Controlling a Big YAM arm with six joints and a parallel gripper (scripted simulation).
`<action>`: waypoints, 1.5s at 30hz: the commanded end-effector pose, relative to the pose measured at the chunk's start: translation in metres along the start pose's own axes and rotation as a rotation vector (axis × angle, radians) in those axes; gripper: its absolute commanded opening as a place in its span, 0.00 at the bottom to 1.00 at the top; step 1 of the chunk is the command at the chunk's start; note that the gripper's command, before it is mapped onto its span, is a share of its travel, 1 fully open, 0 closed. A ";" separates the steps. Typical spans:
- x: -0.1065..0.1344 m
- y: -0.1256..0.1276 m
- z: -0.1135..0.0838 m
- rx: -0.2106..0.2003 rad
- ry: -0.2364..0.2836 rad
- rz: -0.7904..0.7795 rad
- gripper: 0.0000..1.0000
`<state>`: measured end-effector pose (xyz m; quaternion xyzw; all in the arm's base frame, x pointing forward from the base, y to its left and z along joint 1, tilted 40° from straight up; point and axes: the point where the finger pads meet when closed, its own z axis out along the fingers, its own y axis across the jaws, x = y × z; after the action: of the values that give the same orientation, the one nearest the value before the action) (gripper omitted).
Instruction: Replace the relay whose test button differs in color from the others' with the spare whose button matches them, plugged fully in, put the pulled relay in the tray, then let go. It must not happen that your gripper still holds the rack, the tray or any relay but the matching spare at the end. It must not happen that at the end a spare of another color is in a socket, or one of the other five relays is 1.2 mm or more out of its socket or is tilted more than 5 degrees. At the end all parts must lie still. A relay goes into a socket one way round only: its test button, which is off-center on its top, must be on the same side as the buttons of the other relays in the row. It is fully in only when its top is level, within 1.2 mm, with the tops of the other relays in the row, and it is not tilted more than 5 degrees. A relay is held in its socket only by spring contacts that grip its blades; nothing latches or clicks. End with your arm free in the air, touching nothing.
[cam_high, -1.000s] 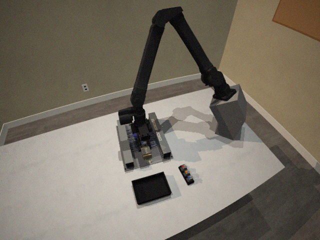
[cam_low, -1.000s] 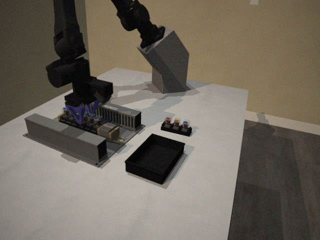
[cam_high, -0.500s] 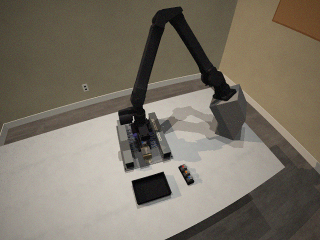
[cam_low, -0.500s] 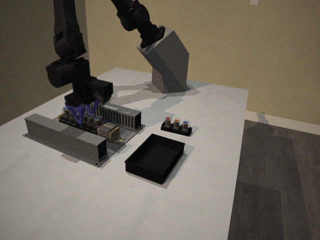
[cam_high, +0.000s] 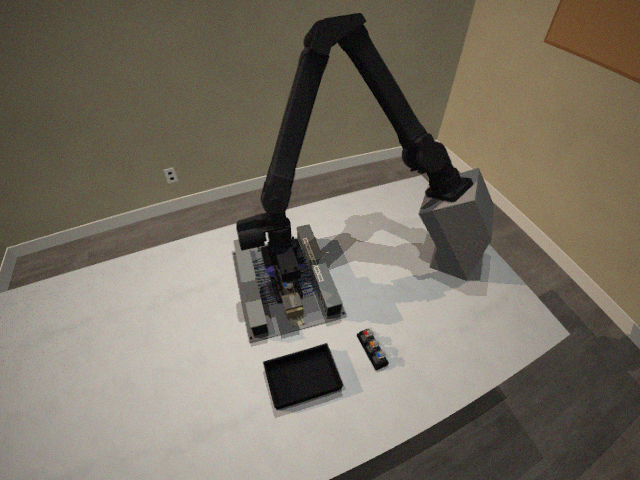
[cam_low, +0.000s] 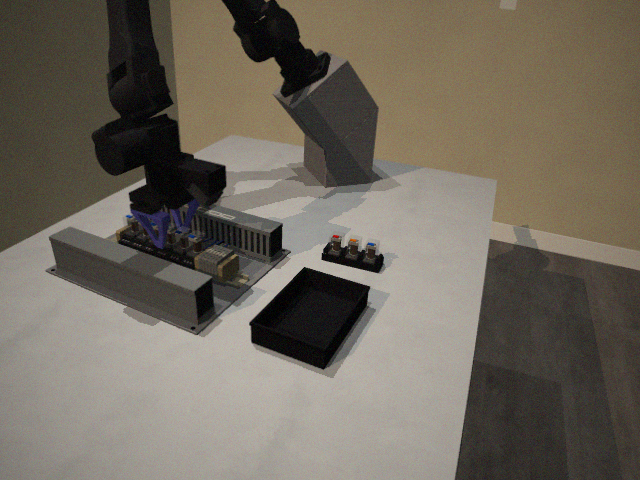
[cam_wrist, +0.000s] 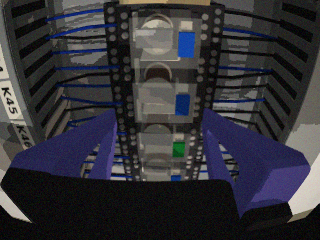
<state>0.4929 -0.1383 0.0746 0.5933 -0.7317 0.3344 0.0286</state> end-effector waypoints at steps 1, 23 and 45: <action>-0.001 -0.021 -0.004 0.031 -0.006 0.003 0.59; 0.002 -0.022 -0.007 0.026 -0.005 0.004 0.59; 0.002 -0.022 -0.007 0.026 -0.005 0.004 0.59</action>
<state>0.4964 -0.1386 0.0767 0.5926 -0.7315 0.3362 0.0267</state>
